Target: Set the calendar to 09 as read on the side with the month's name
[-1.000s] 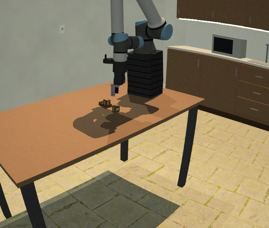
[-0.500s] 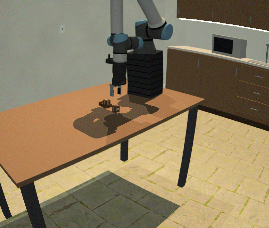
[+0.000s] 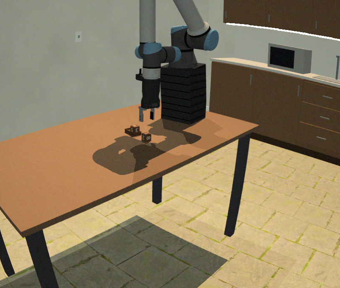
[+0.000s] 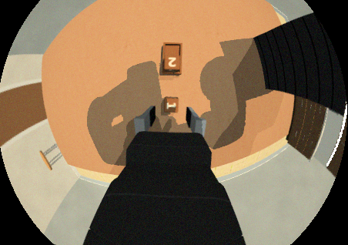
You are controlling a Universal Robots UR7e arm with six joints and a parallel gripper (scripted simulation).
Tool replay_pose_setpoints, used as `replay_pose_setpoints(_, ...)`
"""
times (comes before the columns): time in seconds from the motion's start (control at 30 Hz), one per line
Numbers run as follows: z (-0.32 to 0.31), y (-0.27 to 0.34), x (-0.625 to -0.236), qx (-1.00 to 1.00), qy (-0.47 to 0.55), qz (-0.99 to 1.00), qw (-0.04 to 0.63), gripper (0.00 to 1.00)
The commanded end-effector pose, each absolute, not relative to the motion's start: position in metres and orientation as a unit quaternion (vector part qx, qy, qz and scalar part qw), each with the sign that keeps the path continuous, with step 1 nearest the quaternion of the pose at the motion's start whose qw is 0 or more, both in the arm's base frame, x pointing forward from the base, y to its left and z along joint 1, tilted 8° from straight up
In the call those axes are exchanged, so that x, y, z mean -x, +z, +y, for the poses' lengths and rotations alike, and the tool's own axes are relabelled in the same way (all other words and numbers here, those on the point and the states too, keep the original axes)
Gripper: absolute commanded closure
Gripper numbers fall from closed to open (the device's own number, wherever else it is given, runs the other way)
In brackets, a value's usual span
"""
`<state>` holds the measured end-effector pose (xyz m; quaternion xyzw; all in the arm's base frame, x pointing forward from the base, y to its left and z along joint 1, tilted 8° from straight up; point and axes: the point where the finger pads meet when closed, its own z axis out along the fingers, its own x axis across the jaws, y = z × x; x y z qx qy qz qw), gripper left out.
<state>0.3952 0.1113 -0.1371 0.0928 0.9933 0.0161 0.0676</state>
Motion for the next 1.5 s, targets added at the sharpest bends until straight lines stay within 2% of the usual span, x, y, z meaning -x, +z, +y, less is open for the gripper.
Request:
replay_pose_setpoints(0.0,0.1114,-0.1367,-0.3955,-0.095,0.016,0.993,0.068,0.00)
replay_pose_setpoints(0.03,0.1114,-0.1367,-0.3955,-0.095,0.016,0.993,0.068,0.00)
replay_pose_setpoints(0.07,0.1114,-0.1367,-0.3955,-0.095,0.016,0.993,0.068,0.10)
replay_pose_setpoints(1.47,0.1114,-0.1381,-0.3957,-0.095,0.016,0.993,0.068,0.10)
